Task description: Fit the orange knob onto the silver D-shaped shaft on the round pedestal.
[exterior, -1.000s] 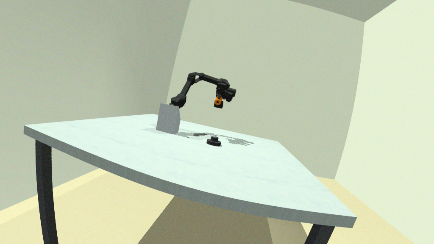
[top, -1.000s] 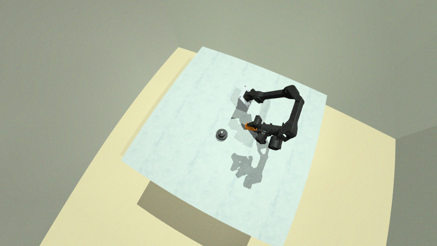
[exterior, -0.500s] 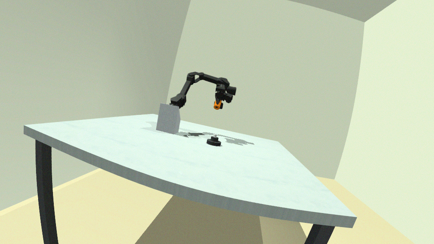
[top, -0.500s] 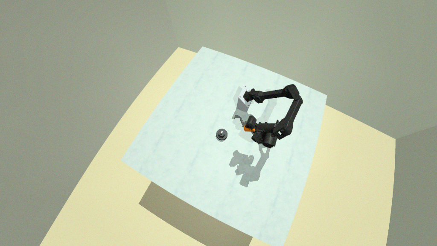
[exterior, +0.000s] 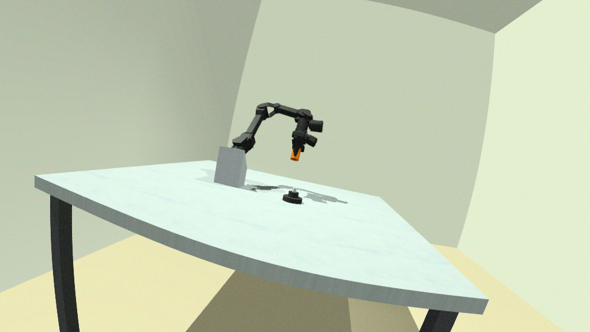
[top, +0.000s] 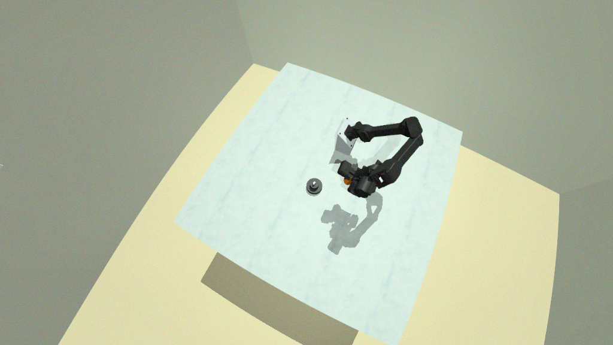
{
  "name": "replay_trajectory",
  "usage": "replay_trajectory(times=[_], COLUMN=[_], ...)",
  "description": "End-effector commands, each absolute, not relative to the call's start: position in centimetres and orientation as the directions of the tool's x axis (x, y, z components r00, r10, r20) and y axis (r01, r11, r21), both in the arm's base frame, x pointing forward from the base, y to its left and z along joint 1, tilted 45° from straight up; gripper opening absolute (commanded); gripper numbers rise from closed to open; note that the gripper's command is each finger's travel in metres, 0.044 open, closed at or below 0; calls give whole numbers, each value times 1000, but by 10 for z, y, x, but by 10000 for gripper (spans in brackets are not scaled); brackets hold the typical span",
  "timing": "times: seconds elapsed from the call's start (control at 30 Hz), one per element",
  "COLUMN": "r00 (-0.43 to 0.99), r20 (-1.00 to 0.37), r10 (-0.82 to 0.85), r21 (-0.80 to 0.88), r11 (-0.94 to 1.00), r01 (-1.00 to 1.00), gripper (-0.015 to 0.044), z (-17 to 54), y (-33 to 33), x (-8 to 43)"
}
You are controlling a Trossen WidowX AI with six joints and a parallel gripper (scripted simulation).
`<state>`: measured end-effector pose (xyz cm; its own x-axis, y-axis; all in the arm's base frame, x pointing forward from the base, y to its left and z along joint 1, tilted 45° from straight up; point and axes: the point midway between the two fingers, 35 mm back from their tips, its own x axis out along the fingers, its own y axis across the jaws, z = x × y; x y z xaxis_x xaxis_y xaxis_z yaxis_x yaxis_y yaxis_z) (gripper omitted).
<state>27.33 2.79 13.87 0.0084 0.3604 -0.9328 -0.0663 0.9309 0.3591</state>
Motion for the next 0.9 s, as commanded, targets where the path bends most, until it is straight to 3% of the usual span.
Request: replay_trajectory(times=[0.0,0.4,0.87], r00=[3,-17,-14], r20=[-897,-728,-730], r10=[441,686,684], r21=[440,685,683], r11=[895,725,727], r01=[-68,-67,-70], gripper=[0,0,0], z=[131,106,65], y=[30,41,74], x=[273,273,283])
